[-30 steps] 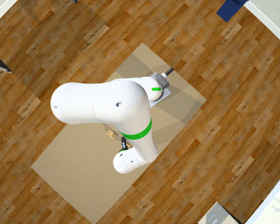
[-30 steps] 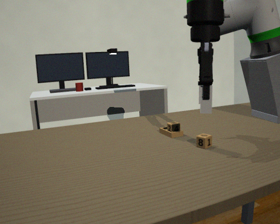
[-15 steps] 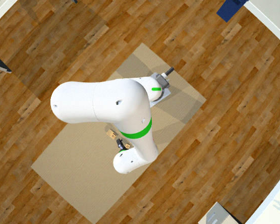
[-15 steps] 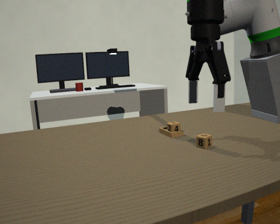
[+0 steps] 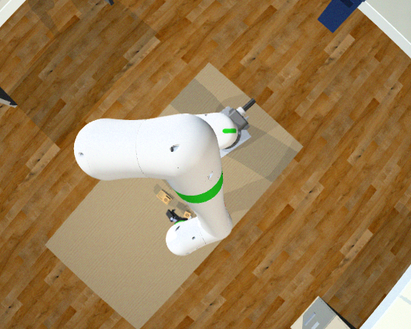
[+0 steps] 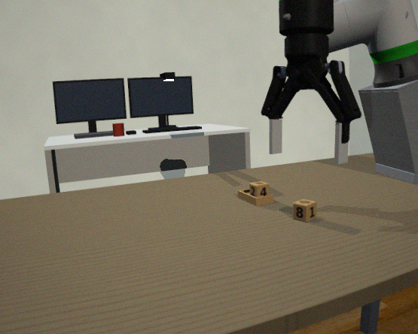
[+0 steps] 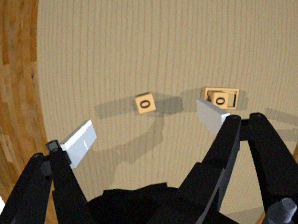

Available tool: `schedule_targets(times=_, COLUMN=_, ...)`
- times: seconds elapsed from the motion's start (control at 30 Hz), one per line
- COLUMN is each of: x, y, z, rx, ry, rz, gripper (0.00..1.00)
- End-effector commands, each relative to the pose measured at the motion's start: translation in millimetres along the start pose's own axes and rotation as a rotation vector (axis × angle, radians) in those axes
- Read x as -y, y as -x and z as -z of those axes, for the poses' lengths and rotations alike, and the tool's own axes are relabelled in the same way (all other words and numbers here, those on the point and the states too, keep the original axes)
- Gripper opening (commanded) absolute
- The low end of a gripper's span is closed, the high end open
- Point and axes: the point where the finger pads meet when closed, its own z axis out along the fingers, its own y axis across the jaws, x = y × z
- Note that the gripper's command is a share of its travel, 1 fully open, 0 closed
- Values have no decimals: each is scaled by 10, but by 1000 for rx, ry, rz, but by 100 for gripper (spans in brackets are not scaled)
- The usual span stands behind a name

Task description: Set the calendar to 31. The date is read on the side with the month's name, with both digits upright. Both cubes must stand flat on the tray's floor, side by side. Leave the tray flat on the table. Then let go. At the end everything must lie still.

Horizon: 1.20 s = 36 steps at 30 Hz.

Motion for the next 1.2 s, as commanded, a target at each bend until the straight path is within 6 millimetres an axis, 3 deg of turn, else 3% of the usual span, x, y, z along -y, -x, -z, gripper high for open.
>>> schedule_targets(times=0.0, x=0, y=-3, z=9, rx=16, ry=-15, rz=98, gripper=100)
schedule_targets(times=0.07, x=0, y=-3, z=9, rx=16, ry=-15, rz=103, gripper=100)
schedule_targets(times=0.1, x=0, y=-3, z=9, rx=16, ry=-15, rz=103, gripper=29)
schedule_targets(times=1.17, x=0, y=-3, z=9, rx=16, ry=-15, rz=103, gripper=29)
